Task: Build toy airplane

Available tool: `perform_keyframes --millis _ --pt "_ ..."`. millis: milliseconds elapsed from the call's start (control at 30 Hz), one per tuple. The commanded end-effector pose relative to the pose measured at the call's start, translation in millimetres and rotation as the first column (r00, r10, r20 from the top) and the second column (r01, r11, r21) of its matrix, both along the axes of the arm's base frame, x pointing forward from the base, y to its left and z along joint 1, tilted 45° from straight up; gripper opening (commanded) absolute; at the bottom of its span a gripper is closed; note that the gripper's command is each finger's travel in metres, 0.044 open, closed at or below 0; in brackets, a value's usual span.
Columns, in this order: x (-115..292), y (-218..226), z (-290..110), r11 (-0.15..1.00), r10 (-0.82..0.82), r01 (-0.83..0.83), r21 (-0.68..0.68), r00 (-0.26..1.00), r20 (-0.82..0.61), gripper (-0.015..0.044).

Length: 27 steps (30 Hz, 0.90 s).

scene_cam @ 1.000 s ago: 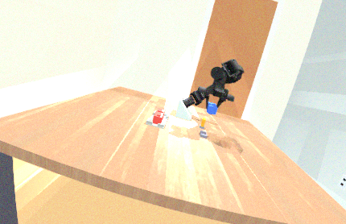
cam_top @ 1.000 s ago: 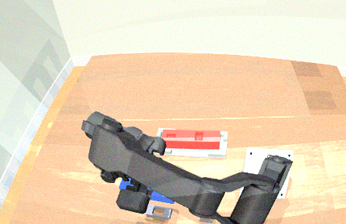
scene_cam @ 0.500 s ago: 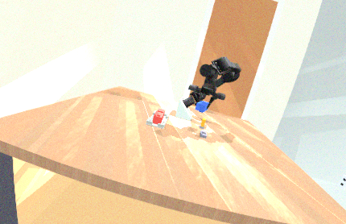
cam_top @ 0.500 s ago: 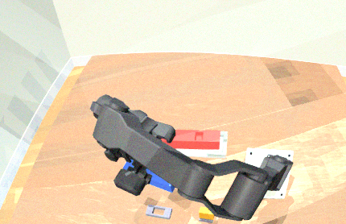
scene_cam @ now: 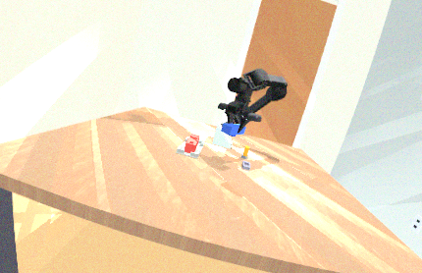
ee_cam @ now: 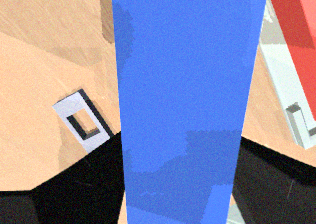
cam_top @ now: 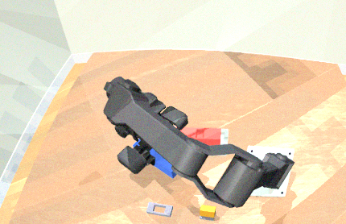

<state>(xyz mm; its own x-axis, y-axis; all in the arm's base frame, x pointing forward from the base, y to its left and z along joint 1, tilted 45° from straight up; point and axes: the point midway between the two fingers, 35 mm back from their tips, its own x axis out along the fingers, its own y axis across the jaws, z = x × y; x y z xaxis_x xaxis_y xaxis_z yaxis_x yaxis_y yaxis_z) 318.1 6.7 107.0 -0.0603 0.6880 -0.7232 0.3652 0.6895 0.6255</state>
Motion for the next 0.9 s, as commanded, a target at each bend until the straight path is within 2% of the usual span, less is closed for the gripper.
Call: perform_keyframes --millis 0,867 --pt "-1 -9 -11 0.999 -0.049 0.049 -0.012 0.998 -0.048 0.0" --pt "-17 -58 -77 0.937 -0.35 0.335 -0.102 0.879 -0.325 0.0"
